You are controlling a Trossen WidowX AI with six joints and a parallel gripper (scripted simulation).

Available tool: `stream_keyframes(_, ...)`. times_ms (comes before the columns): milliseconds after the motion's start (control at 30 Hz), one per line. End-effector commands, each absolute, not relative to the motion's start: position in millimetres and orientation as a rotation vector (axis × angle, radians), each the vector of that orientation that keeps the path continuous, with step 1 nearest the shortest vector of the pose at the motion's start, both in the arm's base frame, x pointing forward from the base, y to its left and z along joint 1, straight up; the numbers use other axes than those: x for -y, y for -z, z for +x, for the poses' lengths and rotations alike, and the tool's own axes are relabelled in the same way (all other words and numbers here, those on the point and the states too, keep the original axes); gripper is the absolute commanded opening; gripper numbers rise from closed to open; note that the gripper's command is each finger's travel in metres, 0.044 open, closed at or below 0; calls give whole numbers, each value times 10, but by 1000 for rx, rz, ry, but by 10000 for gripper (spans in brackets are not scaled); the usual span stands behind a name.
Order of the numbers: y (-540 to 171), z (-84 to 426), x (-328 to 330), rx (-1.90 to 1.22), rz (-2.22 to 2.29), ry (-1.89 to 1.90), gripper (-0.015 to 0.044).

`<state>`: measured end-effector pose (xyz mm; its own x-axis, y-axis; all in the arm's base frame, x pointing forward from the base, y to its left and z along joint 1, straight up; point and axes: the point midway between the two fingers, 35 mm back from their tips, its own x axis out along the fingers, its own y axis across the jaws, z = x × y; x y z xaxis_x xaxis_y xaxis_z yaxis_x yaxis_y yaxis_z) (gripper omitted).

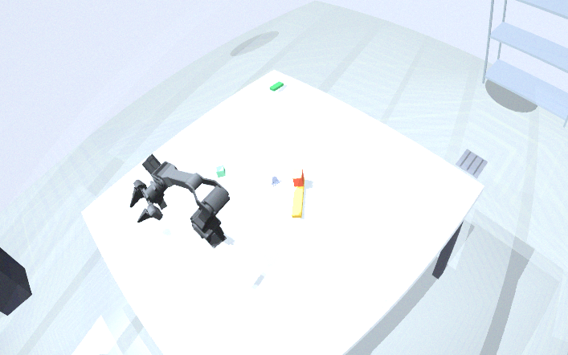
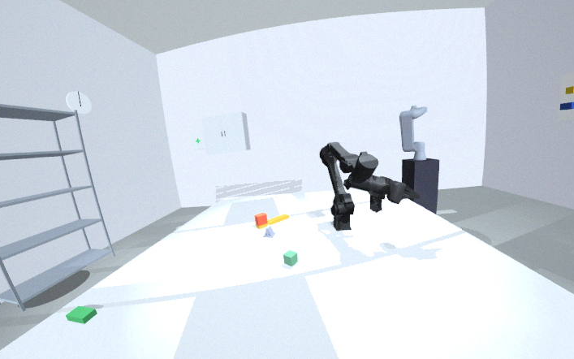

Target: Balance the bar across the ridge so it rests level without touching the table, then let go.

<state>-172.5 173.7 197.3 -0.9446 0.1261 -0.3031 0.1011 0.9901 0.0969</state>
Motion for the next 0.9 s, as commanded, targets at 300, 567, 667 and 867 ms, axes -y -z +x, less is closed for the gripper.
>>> stream_keyframes(300,-1977,-1452,-2083,-2734,389,-40,315)
stream_keyframes(567,-1973,-1135,-2363,-2639,585,37,315)
stream_keyframes(667,-1970,-1003,-2454,-2600,655,68,315)
stream_keyframes(867,-1962,-720,-2612,-2518,787,130,315)
